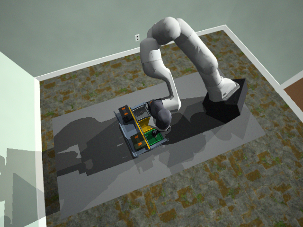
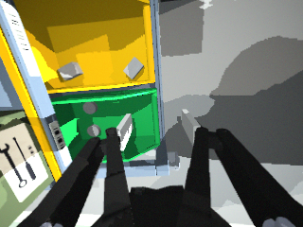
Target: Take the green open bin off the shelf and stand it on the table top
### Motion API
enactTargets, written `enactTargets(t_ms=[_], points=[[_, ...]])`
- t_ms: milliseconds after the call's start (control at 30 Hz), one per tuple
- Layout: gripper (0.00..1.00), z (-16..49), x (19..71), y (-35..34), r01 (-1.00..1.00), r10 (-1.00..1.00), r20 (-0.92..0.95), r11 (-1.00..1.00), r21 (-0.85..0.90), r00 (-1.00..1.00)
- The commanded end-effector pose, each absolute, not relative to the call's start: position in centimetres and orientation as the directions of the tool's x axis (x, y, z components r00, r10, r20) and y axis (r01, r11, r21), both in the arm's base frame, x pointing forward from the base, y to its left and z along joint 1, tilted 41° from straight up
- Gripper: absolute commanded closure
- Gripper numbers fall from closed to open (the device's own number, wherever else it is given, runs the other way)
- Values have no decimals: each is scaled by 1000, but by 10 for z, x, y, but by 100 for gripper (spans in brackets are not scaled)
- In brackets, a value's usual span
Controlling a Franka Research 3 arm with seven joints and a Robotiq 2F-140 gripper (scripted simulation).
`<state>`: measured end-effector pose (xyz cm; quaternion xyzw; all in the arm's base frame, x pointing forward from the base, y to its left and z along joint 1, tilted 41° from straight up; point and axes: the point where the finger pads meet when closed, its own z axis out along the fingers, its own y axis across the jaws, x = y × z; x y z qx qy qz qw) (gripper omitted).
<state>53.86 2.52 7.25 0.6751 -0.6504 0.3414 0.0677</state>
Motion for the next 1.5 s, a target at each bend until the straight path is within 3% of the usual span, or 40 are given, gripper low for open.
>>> enactTargets(t_ms=[0, 1467], points=[[43, 72, 540, 25, -923, -835, 543, -139, -359, -86], [43, 67, 543, 23, -923, -835, 543, -139, -359, -86]])
